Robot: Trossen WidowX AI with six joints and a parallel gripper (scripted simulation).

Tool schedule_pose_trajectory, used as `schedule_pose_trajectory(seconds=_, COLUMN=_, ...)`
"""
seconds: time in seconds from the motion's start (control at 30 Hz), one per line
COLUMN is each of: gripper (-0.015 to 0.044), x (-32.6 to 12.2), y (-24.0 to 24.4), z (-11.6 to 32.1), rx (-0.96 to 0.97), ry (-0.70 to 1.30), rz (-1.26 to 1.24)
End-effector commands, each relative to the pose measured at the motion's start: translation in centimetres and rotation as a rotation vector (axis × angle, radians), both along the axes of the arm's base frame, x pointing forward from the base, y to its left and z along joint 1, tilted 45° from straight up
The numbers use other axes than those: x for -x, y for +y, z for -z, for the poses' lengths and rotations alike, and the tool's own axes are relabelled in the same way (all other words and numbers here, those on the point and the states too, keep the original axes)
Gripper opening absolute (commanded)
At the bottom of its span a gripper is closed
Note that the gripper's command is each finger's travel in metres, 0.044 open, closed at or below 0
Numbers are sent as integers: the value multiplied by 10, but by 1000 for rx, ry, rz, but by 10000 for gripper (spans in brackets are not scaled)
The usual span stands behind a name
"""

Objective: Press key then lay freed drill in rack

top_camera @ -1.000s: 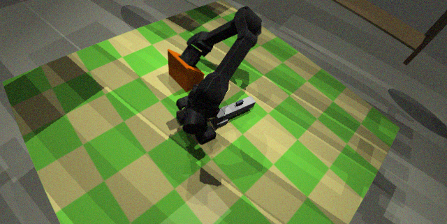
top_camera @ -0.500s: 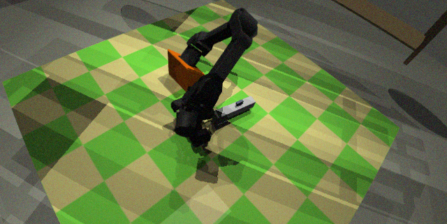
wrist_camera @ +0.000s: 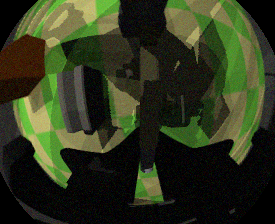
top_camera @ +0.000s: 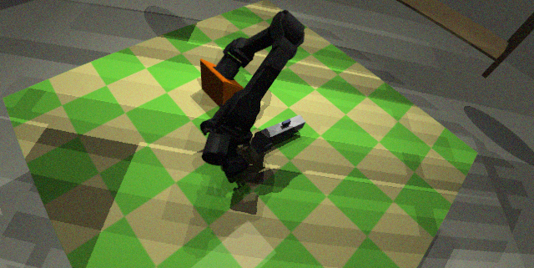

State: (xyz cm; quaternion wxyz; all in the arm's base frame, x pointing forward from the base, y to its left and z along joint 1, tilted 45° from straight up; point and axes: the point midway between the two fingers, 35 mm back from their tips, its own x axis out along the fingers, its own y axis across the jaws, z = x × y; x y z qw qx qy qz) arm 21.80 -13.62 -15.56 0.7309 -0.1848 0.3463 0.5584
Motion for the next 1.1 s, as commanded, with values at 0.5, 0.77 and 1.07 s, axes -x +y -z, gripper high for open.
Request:
schedule_pose_trajectory(seconds=0.5, gripper=0, x=1, y=-4, z=-7, rx=6, ry=-2, rz=-4)
schedule_pose_trajectory(seconds=0.77, gripper=0, x=2, y=-5, z=-9, rx=6, ry=-2, rz=-4)
schedule_pose_trajectory(seconds=1.07, gripper=0, x=2, y=-7, z=-12, rx=6, ry=-2, rz=-4)
